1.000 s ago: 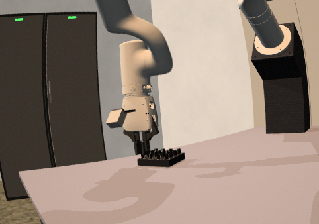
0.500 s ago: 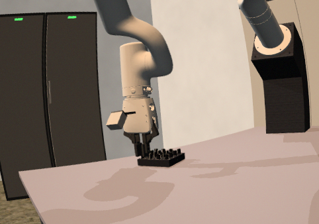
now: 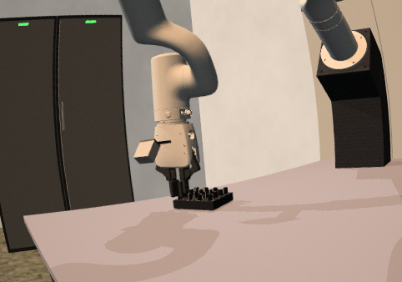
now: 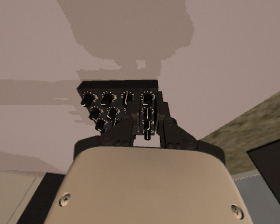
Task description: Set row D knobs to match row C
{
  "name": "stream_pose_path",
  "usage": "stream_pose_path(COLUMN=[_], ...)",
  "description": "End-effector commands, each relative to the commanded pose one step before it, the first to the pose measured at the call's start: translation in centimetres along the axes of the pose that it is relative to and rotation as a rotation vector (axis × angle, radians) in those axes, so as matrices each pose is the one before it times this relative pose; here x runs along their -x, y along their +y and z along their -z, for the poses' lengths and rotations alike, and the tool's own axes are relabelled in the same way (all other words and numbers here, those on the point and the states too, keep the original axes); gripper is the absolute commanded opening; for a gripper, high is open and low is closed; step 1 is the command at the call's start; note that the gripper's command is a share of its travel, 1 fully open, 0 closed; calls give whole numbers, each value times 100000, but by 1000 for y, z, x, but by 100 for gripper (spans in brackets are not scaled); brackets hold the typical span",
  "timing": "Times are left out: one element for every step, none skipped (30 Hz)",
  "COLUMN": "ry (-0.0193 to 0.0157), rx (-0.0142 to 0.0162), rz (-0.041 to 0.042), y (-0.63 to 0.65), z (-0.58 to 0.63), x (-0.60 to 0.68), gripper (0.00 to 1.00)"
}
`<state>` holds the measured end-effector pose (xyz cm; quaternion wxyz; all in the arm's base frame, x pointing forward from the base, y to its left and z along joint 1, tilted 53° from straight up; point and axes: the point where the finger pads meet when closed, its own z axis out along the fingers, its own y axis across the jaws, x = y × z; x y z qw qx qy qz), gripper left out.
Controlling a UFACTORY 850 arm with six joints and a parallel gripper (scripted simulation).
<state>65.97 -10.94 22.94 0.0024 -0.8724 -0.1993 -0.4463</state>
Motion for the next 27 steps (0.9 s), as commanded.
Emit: stream_pose_path(ry=[49,0,0,0,0,0,0,0,0,0,0,0,0,0,0,0,0,0,0,0,0,0,0,0,0,0,0], rx=[56,0,0,0,0,0,0,0,0,0,0,0,0,0,0,0,0,0,0,0,0,0,0,0,0,0,0], rz=[12,0,0,0,0,0,0,0,0,0,0,0,0,0,0,0,0,0,0,0,0,0,0,0,0,0,0], y=[31,0,0,0,0,0,0,0,0,0,0,0,0,0,0,0,0,0,0,0,0,0,0,0,0,0,0], z=[28,0,0,0,0,0,0,0,0,0,0,0,0,0,0,0,0,0,0,0,0,0,0,0,0,0,0], x=[-30,0,0,0,0,0,0,0,0,0,0,0,0,0,0,0,0,0,0,0,0,0,0,0,0,0,0], gripper=[19,19,19,19,19,19,19,19,19,19,19,19,19,19,19,19,19,19,8,8,8,8,8,8,8,8,8])
